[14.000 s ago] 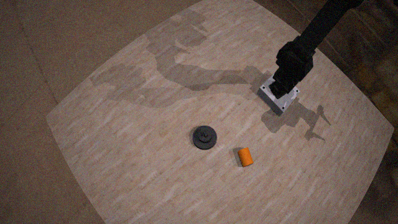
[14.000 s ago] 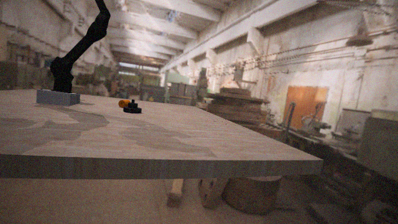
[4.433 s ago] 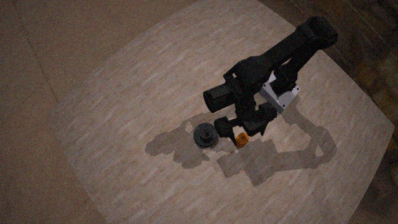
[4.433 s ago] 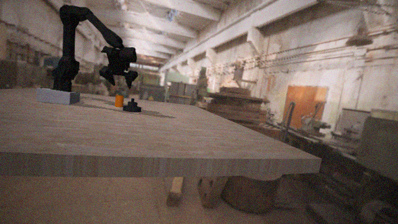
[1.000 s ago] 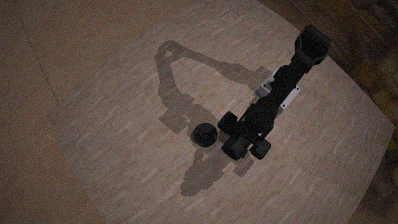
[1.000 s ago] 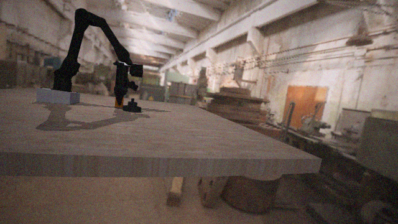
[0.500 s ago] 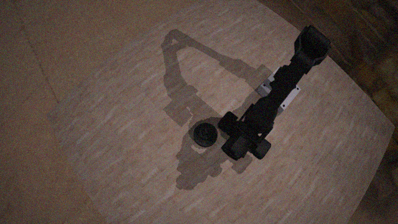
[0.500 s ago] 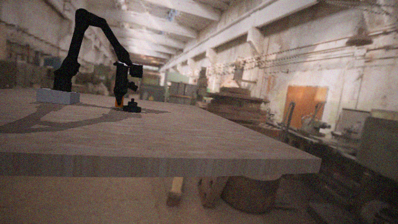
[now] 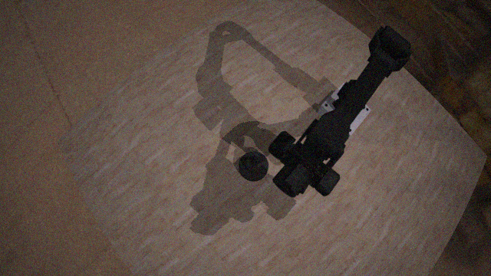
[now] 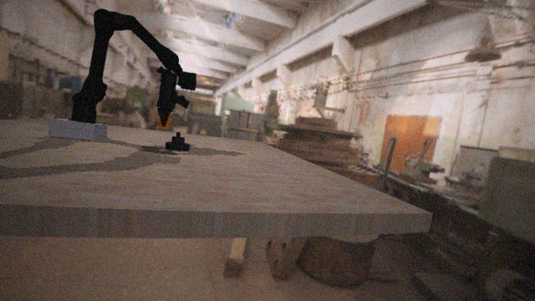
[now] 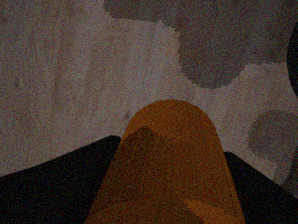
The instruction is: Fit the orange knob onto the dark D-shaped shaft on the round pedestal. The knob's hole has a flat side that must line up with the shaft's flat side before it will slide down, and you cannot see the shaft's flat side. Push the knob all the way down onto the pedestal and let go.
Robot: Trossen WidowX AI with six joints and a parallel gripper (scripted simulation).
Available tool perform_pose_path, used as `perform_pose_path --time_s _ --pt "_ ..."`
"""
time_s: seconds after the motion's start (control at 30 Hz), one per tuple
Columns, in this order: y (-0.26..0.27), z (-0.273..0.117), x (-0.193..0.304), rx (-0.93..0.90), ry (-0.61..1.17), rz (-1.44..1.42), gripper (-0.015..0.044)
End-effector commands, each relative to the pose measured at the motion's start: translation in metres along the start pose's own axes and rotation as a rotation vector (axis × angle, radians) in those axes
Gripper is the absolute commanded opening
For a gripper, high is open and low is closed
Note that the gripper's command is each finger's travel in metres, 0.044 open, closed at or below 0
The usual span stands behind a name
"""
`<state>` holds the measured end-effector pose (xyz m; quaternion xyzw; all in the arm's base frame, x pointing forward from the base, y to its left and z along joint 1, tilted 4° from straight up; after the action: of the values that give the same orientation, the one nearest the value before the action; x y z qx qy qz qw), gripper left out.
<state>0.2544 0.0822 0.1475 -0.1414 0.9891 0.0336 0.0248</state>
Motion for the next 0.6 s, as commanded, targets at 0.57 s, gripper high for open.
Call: perform_pose_path --time_s 0.57 --pt "-0.005 -0.076 0.004 0.002 -0.007 -0.002 0.0"
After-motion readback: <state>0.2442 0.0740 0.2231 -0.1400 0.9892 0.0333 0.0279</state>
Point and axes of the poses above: the point midway between the two fingers, 35 mm back from their tips, its own z axis out along the fingers, its own y axis across the jaws, x = y × z, the point moved 8 cm from there along -z, back along the fingers, and after that the axes turned 2 degrees about z, right-handed, at the moved point
